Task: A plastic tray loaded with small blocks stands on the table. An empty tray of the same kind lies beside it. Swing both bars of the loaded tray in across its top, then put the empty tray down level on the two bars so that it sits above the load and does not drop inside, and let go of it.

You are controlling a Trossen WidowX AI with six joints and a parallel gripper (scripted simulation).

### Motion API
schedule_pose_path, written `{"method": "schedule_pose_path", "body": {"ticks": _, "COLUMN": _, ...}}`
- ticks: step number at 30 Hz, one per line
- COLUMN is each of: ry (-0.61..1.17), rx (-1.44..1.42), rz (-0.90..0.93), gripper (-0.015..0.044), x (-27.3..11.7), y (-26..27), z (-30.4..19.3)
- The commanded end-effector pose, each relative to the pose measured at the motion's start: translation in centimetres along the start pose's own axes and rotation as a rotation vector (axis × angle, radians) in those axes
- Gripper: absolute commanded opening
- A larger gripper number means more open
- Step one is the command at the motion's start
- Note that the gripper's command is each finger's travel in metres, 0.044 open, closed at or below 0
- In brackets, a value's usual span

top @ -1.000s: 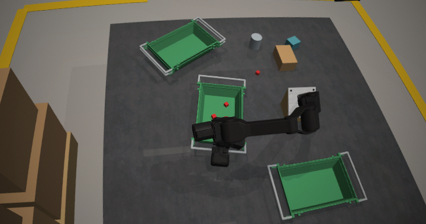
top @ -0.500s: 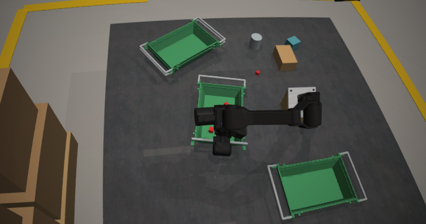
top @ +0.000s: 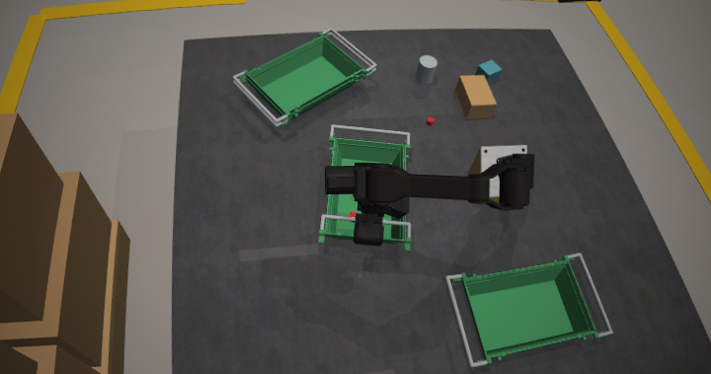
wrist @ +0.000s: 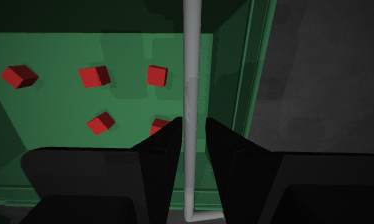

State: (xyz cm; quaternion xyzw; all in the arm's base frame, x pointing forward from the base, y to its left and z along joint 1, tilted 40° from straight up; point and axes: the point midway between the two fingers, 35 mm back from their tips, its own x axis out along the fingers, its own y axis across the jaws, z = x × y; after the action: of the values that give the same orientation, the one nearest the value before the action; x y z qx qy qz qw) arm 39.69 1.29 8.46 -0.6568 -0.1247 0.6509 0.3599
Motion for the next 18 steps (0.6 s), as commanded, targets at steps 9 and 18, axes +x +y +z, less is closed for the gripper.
{"method": "schedule_pose_path", "body": {"ticks": 9, "ry": 0.01, "rx": -0.003, "rz": -0.002, "gripper": 0.0088, "x": -3.1, "y": -0.3, "z": -0.2}}
{"method": "schedule_pose_path", "body": {"ticks": 18, "ry": 0.01, "rx": -0.003, "rz": -0.002, "gripper": 0.0088, "x": -3.1, "y": -0.3, "z": -0.2}}
